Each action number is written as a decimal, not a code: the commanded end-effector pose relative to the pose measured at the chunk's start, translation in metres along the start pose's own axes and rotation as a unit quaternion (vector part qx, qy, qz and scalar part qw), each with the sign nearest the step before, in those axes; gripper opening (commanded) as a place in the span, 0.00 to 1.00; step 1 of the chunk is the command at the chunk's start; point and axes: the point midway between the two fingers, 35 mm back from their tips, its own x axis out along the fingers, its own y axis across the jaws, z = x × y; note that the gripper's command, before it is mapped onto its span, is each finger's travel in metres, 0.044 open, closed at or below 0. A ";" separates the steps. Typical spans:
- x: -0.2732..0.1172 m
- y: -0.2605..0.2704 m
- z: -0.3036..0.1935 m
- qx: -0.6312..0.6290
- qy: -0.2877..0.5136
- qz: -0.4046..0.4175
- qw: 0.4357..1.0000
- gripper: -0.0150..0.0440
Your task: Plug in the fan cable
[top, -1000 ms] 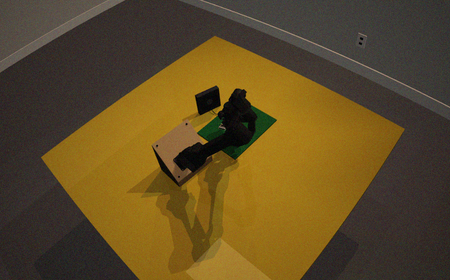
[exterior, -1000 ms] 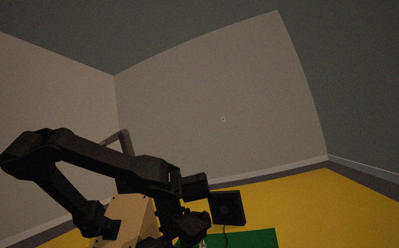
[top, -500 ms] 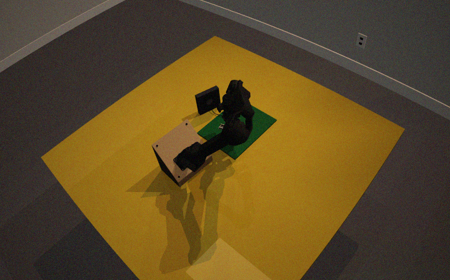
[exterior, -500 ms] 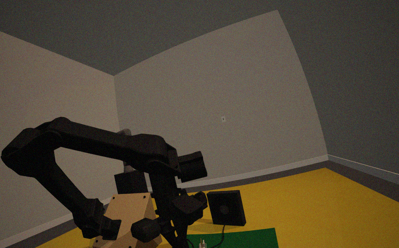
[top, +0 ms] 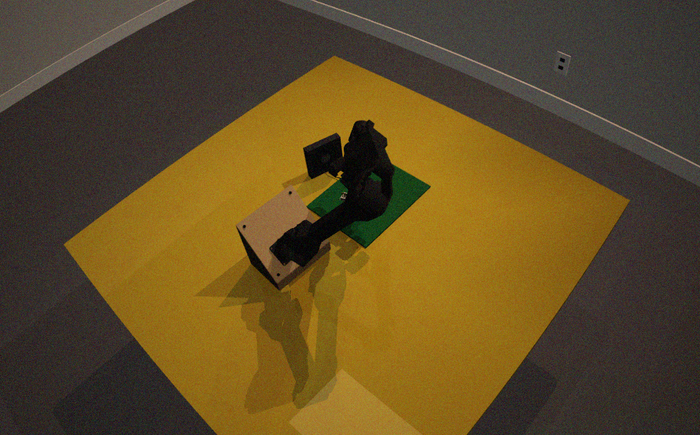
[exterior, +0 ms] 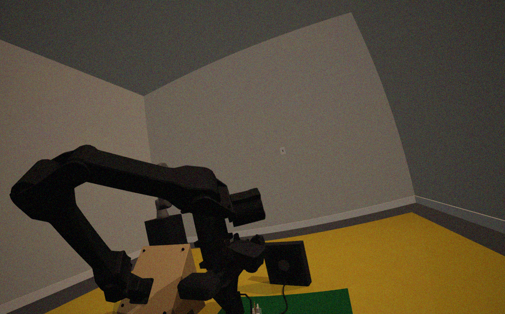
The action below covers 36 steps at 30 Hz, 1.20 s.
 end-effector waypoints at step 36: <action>0.000 0.053 0.009 -0.634 -0.001 0.004 0.773 0.25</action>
